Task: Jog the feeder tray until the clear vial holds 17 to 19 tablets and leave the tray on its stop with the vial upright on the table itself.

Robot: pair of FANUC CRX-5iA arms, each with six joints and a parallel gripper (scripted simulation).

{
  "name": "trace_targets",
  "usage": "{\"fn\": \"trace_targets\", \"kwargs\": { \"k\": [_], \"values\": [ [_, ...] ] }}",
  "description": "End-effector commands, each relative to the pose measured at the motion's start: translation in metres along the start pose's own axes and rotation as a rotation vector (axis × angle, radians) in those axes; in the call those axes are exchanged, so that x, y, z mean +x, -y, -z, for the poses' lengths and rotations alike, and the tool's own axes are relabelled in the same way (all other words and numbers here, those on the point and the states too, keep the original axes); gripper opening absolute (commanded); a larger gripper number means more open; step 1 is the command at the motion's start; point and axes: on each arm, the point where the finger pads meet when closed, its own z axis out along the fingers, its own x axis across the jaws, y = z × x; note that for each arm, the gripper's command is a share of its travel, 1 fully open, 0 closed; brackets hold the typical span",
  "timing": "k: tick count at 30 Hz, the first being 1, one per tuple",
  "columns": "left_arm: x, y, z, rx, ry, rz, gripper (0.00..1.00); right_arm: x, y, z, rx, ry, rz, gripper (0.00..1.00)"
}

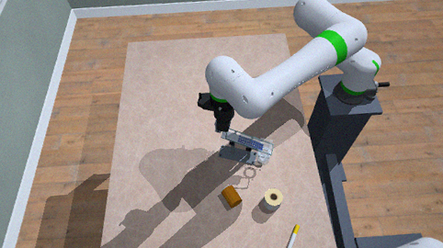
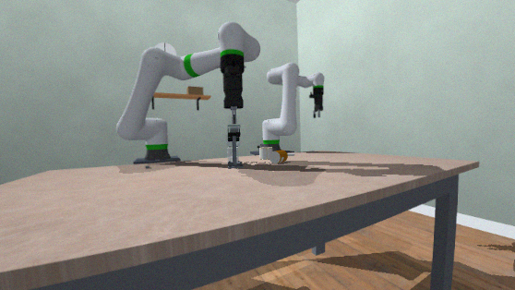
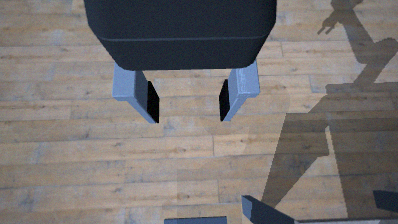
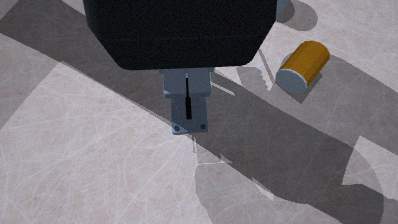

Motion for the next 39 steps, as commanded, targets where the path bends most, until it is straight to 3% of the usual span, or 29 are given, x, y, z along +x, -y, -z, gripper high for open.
{"fn": "trace_targets", "kwargs": {
  "k": [1,18,31,39],
  "values": [
    [0.000,0.000,0.001,-0.002,0.000,0.000,1.00,0.000,0.007,0.003,0.001,0.001,0.000,0.00],
    [0.000,0.000,0.001,-0.002,0.000,0.000,1.00,0.000,0.015,0.006,0.002,0.001,0.000,0.00],
    [0.000,0.000,0.001,-0.002,0.000,0.000,1.00,0.000,-0.014,-0.003,0.001,0.001,0.000,0.00],
    [0.000,0.000,0.001,-0.002,0.000,0.000,1.00,0.000,-0.009,-0.002,0.001,0.001,0.000,0.00]
  ]
}}
